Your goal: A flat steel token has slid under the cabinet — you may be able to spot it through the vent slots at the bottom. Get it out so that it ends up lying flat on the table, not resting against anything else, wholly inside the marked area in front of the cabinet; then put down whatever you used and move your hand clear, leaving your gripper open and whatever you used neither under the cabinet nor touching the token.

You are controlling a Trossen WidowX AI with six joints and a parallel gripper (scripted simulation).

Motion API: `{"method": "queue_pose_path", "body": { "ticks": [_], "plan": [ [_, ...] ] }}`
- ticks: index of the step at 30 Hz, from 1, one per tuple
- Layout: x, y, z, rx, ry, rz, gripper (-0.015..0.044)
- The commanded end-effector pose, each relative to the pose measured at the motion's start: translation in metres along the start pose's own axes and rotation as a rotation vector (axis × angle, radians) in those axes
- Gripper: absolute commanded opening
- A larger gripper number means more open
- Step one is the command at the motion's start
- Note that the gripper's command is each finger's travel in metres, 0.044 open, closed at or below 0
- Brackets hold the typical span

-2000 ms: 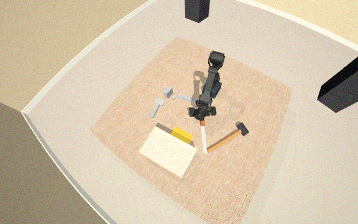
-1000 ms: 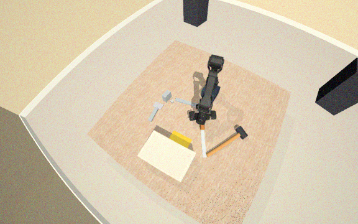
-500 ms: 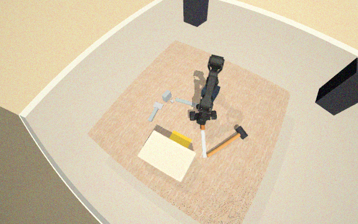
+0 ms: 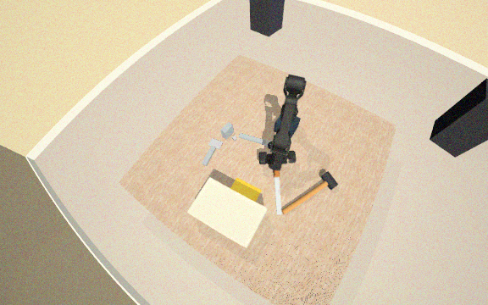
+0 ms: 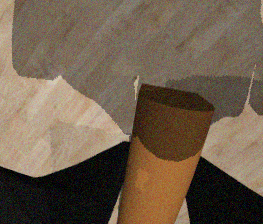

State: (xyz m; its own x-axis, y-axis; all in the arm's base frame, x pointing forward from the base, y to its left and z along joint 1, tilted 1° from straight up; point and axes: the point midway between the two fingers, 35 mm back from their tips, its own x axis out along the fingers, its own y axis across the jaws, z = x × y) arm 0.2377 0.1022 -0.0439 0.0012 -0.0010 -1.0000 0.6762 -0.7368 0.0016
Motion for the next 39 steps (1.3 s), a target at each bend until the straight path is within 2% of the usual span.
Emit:
{"method": "queue_pose_path", "body": {
  "ticks": [1, 28, 35, 36, 39],
  "plan": [
    [-0.0003, -0.0046, -0.0014, -0.018, 0.002, -0.008, 0.0000],
    [-0.0003, -0.0085, -0.0027, -0.017, 0.002, -0.008, 0.0000],
    [0.0000, -0.0044, -0.0015, -0.001, 0.000, 0.000, 0.0184],
    [0.0000, -0.0044, -0.0015, -0.001, 0.000, 0.000, 0.0200],
    [-0.0001, -0.0045, -0.0016, -0.001, 0.000, 0.000, 0.0200]
  ]
}}
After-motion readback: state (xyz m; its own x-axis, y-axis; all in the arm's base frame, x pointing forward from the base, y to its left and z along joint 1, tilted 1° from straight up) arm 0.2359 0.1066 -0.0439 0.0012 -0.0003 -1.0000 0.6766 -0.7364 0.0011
